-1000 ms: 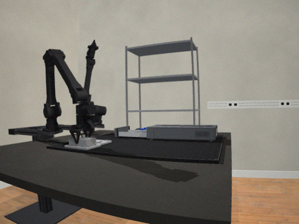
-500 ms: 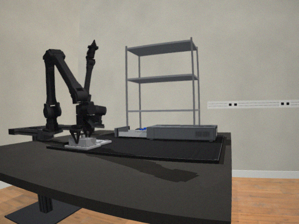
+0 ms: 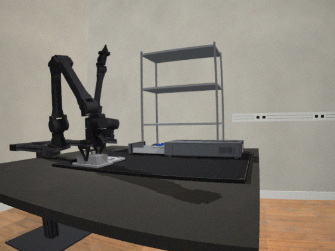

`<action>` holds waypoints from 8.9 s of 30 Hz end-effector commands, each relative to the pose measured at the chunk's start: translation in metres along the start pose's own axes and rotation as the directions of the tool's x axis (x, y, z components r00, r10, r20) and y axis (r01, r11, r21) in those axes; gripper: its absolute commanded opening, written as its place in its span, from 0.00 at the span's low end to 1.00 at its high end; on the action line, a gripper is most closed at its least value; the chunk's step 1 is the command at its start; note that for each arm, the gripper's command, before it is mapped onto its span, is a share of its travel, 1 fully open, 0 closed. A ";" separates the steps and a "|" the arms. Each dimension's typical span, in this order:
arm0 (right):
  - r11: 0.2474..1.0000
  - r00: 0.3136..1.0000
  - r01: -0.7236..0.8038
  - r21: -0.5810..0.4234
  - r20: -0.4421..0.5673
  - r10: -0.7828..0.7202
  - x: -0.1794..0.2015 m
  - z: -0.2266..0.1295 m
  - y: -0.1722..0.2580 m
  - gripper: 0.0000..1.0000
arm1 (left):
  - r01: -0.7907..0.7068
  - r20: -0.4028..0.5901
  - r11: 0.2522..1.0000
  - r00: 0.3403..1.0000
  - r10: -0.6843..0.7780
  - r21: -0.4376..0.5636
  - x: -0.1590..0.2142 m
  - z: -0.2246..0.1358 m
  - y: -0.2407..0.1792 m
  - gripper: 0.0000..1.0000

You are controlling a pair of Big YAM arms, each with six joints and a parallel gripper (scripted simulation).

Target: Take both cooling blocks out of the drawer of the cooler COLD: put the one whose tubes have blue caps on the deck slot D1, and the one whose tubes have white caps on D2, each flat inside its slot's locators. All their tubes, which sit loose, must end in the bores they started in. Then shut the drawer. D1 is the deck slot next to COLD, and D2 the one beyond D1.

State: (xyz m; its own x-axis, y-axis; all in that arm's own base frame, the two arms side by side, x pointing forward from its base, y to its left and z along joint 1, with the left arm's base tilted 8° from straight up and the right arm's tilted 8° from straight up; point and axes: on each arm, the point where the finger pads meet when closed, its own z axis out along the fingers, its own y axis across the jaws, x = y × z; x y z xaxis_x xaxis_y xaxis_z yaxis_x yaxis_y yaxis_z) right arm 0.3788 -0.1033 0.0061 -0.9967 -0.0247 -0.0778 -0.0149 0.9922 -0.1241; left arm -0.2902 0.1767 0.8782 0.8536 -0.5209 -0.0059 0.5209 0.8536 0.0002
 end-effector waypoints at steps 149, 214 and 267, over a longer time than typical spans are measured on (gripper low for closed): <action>1.000 0.997 -0.002 0.017 0.072 0.001 -0.025 -0.090 -0.004 1.00 | -0.008 -0.034 1.000 0.999 0.008 0.001 0.023 0.008 -0.002 0.00; 1.000 0.999 -0.003 0.009 0.042 0.002 -0.014 -0.122 -0.005 1.00 | -0.008 -0.034 1.000 0.999 0.008 0.001 0.023 0.008 -0.002 0.00; 0.579 0.578 0.815 0.031 0.031 -0.816 -0.073 -0.126 0.156 1.00 | -0.008 -0.034 1.000 0.999 0.008 0.001 0.023 0.008 -0.002 0.00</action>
State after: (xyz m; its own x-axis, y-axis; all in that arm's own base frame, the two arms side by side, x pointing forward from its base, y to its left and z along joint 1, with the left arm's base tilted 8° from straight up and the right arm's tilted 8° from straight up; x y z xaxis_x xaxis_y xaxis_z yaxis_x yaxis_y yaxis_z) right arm 0.4140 0.0507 0.1023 -0.6723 -0.7398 0.0278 -0.7346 0.6621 -0.1482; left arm -0.2902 0.1767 0.8782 0.8536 -0.5209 -0.0059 0.5209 0.8536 0.0002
